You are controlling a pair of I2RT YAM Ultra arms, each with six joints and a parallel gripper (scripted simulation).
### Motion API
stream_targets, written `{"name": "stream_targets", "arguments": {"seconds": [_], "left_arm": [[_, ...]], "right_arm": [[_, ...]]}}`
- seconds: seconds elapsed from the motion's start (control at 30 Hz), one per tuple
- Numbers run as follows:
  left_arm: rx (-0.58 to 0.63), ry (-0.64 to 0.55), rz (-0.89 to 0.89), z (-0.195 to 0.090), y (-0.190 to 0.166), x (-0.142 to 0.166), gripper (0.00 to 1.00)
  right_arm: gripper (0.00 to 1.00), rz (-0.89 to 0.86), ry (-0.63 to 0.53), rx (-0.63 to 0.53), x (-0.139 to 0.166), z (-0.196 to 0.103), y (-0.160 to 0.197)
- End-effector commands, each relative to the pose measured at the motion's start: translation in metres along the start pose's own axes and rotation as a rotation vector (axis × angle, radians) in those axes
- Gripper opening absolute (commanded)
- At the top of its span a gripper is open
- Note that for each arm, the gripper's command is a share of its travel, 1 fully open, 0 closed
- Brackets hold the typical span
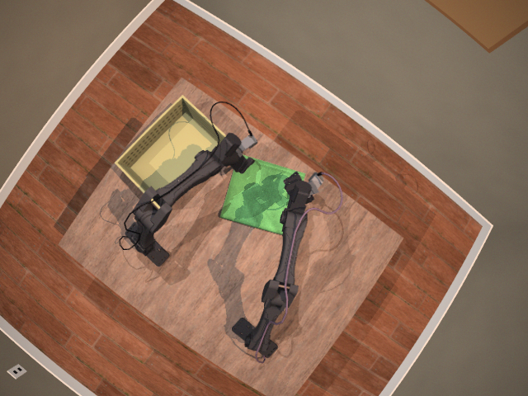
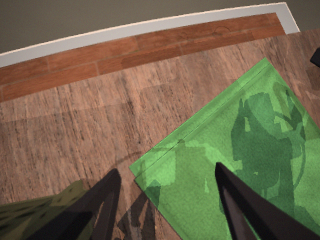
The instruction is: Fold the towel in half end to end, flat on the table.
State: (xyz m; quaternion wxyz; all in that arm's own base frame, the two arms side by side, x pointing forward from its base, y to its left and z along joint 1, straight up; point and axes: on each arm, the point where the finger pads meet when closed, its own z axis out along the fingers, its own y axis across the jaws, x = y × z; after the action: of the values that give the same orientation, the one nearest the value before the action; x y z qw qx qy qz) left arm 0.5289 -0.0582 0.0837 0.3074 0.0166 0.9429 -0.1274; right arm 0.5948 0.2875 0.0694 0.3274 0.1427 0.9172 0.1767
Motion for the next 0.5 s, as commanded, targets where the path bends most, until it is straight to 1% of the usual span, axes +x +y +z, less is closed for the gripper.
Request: {"name": "stream_targets", "arguments": {"seconds": [0.0,0.47], "left_arm": [[0.023,-0.053,0.025,-0.0181,-0.0101,-0.0235,0.78],[0.021,-0.068,0.015,-0.018,-0.0079,-0.0264,0.78]], "right_arm": [[0.84,0.01,-0.093,-0.067,-0.0347,-0.031,0.0316],[0.84,0.0,-0.09,-0.065,-0.0354,-0.0307,0.0301]]}}
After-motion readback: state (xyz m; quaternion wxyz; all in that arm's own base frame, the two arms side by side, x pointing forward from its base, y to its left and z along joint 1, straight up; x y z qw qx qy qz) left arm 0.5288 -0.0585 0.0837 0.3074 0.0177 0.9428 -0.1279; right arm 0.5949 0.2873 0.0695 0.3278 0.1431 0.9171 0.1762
